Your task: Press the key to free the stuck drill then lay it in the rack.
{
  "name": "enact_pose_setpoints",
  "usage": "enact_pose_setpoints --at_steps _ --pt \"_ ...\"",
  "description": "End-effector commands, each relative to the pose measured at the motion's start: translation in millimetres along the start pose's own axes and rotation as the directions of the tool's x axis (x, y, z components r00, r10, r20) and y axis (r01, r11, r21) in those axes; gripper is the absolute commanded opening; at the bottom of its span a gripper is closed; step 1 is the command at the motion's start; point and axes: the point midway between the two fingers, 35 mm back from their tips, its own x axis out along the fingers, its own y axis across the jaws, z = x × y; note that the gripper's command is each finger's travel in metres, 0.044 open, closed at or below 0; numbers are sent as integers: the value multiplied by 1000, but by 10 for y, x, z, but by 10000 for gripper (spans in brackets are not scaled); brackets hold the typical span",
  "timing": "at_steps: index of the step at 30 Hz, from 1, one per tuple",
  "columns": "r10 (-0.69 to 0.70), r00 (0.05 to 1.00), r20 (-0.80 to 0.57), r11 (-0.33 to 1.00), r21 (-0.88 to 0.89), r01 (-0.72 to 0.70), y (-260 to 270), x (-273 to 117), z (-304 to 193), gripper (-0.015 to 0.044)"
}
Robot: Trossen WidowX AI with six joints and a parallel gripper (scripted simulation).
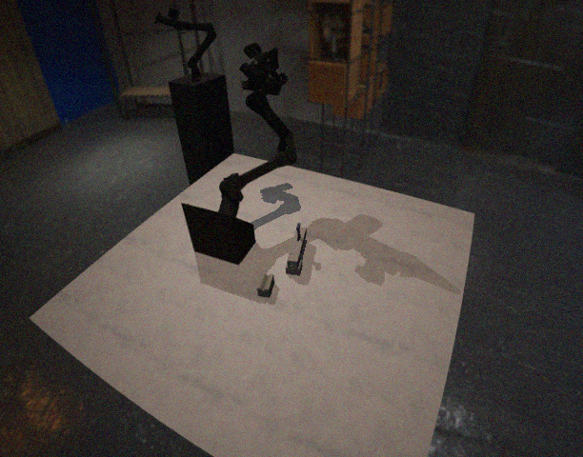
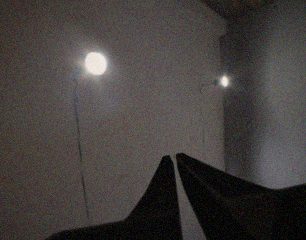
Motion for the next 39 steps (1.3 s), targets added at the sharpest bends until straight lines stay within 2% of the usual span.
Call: enact_pose_setpoints --at_steps 1,7,10,16,21,25,30,34,39 --pt "-32 999 -18 953 301 36 108 92 296 0" --pt "-105 994 -23 738 669 93 103 312 722 0" --pt "-124 991 -47 639 761 116 45 452 855 0" --pt "-222 975 -15 291 953 81 -185 714 1277 0" --pt "-355 935 12 -61 998 -35 -610 970 1646 0" --pt "-486 874 30 -305 931 -201 -1101 1132 1904 0" --pt "-660 749 53 -493 721 -486 -1839 1194 2175 0" --pt "-787 614 66 -510 490 -707 -2444 1110 2325 0" --pt "-914 400 72 -384 170 -908 -3181 844 2430 0"
